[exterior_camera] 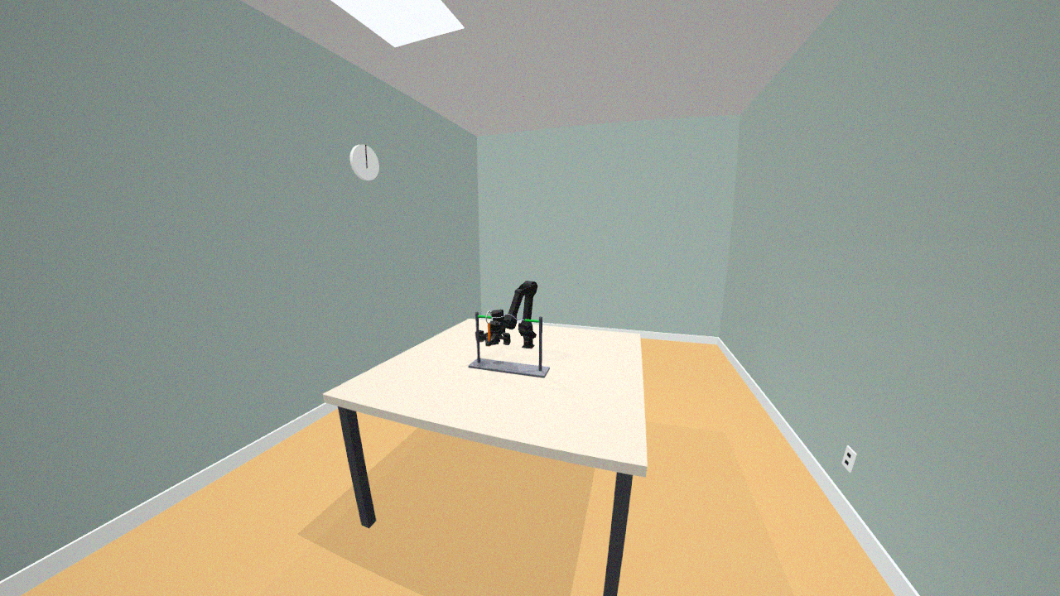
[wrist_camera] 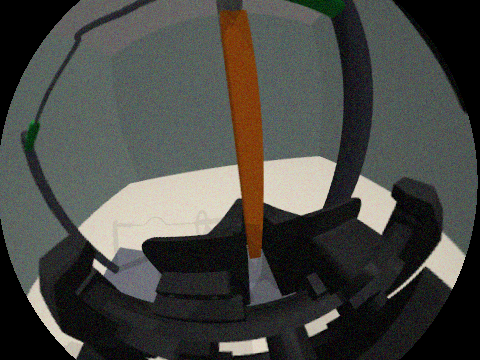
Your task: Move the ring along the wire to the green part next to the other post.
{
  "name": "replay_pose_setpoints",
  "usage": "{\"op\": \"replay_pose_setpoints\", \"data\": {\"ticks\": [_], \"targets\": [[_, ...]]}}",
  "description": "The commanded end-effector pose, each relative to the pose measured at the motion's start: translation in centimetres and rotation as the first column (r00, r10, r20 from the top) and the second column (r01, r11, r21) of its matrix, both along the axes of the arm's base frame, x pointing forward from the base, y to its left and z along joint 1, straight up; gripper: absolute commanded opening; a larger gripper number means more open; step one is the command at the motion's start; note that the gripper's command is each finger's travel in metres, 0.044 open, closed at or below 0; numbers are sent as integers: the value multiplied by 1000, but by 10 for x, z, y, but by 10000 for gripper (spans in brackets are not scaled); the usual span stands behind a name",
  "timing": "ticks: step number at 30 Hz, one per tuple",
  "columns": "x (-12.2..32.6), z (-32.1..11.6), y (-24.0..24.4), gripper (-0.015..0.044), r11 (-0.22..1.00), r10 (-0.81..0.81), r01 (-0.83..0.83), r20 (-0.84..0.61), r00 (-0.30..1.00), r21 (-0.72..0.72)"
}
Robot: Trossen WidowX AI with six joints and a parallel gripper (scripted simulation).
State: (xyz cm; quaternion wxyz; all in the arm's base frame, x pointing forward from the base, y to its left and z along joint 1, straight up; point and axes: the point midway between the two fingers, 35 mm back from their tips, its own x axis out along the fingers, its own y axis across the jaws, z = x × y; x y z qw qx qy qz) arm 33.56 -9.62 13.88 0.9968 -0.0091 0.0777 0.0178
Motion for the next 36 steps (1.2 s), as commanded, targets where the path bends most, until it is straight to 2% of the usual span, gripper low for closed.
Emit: {"op": "replay_pose_setpoints", "data": {"ticks": [1,10,19,36], "targets": [[0,0,4,-150,1000,-1,1,-1,1000,-2],[-1,0,11,-150,1000,2,-2,-8,1000,1],[-11,0,22,-150,1000,8,-7,-89,996,7],[-12,1,46,-150,996,52,-46,-91,994,70]]}}
